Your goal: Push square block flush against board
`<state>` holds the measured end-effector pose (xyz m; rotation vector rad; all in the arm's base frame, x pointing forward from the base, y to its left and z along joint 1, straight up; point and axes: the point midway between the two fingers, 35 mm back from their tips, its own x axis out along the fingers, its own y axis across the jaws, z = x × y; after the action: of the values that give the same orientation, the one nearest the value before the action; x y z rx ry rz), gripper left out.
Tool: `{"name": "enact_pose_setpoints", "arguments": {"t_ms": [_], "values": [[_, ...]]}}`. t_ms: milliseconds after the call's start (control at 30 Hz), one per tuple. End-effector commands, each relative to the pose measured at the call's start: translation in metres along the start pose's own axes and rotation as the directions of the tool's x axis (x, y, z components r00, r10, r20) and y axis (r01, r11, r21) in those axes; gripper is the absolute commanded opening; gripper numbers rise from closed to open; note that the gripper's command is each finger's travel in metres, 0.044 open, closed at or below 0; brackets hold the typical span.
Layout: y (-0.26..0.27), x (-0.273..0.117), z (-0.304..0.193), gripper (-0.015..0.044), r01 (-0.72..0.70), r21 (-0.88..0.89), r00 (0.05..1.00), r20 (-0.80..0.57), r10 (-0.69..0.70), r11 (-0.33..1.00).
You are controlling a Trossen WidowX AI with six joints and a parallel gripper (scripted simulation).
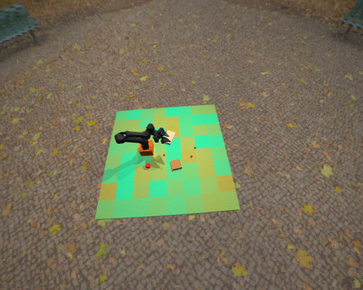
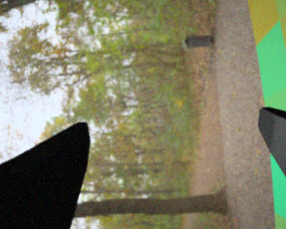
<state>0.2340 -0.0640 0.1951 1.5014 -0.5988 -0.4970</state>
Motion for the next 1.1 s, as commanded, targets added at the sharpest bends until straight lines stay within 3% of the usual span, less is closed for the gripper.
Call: {"name": "enact_pose_setpoints", "arguments": {"t_ms": [0, 467, 767, 1067], "values": [[0.000, 0.000, 0.000, 0.0374, 0.000, 0.000, 1.000, 0.000, 0.000, 1.000], [-0.010, 0.047, -0.010, 0.0006, 0.169, -0.332, 0.985, 0.033, -0.168, 0.928], [-0.027, 0.080, -0.004, 0.0000, 0.308, -0.504, 0.946, 0.071, -0.317, 0.807], [-0.056, 0.118, 0.014, 0.0000, 0.473, -0.638, 0.847, 0.139, -0.513, 0.608]]}}
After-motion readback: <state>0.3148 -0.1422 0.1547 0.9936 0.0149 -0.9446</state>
